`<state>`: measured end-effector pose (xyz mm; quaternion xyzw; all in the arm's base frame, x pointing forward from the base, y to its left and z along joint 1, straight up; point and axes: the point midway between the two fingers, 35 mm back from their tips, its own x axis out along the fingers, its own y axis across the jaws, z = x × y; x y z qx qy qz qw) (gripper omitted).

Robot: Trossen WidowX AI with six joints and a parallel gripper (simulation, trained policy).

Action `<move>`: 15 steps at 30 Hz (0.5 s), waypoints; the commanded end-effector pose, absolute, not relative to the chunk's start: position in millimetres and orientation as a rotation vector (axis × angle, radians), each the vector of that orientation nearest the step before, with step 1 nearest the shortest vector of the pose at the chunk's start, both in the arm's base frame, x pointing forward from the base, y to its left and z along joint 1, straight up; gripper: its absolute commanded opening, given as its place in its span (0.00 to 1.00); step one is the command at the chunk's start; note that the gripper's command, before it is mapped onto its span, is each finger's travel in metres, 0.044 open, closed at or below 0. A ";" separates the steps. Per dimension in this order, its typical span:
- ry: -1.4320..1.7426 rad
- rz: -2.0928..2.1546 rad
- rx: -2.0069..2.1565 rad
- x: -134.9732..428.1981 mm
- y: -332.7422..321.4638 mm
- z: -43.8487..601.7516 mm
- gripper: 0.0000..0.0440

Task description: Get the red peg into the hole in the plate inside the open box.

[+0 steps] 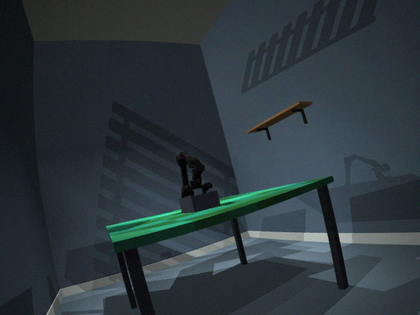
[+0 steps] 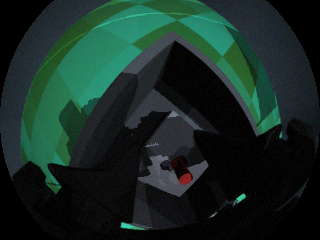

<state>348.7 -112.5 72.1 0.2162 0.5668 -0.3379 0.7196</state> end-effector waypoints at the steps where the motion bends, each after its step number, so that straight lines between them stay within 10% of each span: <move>1: 1.259 -0.715 0.489 358.9 -111.1 77.2 0.84; 4: 1.260 -0.685 0.505 368.7 -108.2 83.2 1.00; 15: 1.218 -0.550 0.553 409.1 -90.6 119.2 1.00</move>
